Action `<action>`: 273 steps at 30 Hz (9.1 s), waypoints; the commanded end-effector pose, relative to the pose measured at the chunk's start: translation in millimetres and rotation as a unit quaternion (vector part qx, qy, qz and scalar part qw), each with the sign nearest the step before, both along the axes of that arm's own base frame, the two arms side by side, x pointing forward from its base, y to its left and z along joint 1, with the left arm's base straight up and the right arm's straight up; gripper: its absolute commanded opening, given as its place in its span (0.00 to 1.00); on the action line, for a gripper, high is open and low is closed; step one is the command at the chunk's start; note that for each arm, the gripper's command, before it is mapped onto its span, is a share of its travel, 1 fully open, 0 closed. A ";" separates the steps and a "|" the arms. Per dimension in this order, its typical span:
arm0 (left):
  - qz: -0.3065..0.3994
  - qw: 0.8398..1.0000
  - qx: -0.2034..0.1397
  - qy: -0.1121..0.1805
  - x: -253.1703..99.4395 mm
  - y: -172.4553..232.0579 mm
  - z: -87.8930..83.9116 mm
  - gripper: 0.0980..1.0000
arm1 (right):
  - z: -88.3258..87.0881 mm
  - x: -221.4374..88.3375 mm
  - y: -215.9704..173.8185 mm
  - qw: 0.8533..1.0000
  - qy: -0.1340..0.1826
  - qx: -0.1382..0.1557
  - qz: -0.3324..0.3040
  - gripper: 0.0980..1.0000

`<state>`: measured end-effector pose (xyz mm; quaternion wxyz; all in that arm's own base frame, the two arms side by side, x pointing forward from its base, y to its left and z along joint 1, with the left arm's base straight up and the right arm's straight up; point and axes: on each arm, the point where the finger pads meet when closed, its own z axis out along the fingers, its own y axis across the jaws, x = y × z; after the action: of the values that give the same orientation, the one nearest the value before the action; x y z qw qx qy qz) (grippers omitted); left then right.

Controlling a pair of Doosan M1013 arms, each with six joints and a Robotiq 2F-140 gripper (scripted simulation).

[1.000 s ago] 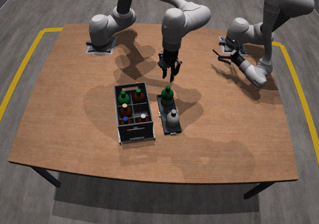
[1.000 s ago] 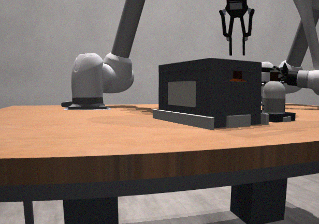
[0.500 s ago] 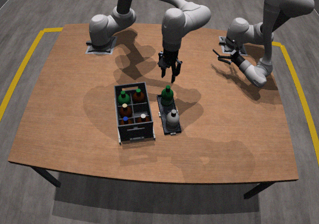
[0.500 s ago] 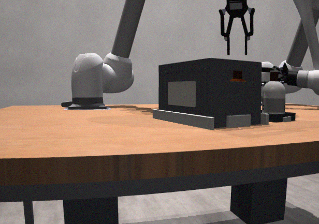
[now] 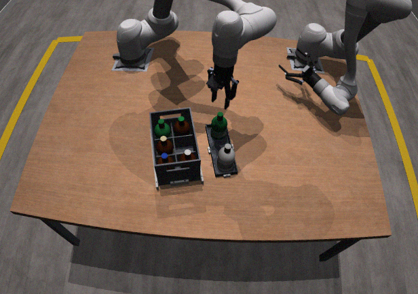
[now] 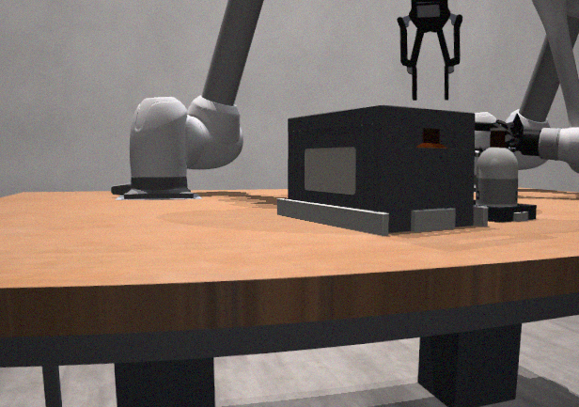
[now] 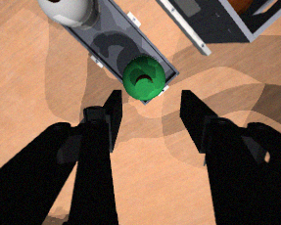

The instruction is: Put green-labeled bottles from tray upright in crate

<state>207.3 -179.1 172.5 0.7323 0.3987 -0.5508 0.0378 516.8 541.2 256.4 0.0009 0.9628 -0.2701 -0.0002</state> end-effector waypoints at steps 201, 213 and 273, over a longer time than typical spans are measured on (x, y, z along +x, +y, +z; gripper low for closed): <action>0.000 1.000 0.000 0.000 0.0 0.0 0.2 1.00 | -95.0 0.3 0.5 1.000 0.000 0.001 0.000 0.38; 0.000 1.000 0.000 0.000 0.0 0.0 0.2 1.00 | -95.0 0.3 0.5 1.000 0.000 0.001 0.000 0.00; 0.000 1.000 0.000 0.000 0.0 0.0 0.2 1.00 | -95.0 0.3 0.5 1.000 0.000 0.001 0.000 0.00</action>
<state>207.3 -179.1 172.5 0.7323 0.3987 -0.5508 0.0378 516.8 541.3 160.2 0.0010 0.9628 -0.2701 -0.0003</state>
